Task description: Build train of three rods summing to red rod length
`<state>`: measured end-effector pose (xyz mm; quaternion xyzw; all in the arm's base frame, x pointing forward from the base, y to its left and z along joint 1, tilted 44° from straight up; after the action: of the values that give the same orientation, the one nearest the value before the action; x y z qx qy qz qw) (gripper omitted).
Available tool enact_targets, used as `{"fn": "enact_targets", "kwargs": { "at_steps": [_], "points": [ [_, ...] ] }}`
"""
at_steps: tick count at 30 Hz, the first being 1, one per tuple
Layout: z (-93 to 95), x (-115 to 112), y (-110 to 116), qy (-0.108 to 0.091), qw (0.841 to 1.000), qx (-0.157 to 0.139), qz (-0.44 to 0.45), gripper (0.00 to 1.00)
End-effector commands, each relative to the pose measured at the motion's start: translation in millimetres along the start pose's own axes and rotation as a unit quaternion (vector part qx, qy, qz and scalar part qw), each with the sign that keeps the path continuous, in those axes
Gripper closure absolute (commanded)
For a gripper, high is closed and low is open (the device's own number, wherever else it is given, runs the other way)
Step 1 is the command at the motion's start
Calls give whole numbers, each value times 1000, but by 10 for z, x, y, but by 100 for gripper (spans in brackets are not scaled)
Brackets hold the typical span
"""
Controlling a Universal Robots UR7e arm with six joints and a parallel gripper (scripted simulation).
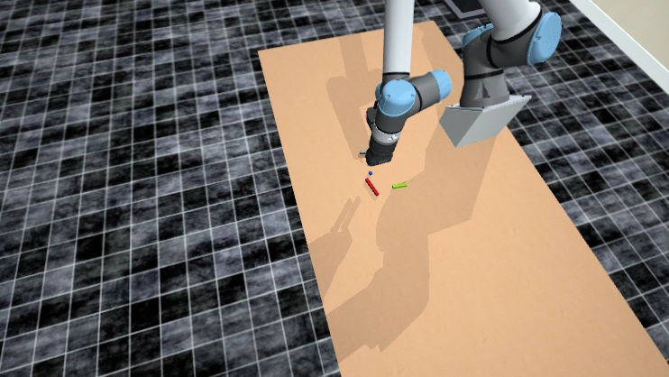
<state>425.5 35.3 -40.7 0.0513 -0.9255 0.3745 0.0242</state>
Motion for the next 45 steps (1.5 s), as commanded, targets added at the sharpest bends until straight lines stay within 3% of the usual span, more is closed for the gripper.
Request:
{"fn": "enact_targets", "kwargs": {
  "at_steps": [1,30,45],
  "points": [
    [43,-2,1,-1,1000,0,0,46],
    [399,-4,3,-1,1000,0,0,46],
    [462,-4,4,-1,1000,0,0,46]
  ]
}}
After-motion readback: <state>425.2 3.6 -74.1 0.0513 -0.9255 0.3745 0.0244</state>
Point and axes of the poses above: the point where the finger pads meet when closed, its own z axis out along the fingers, its own x axis across the jaws, y = z × x, the point moved 6 cm from there along -z, back along the fingers, and after that the axes turned 9 degrees about -z, right-handed, at the moved point
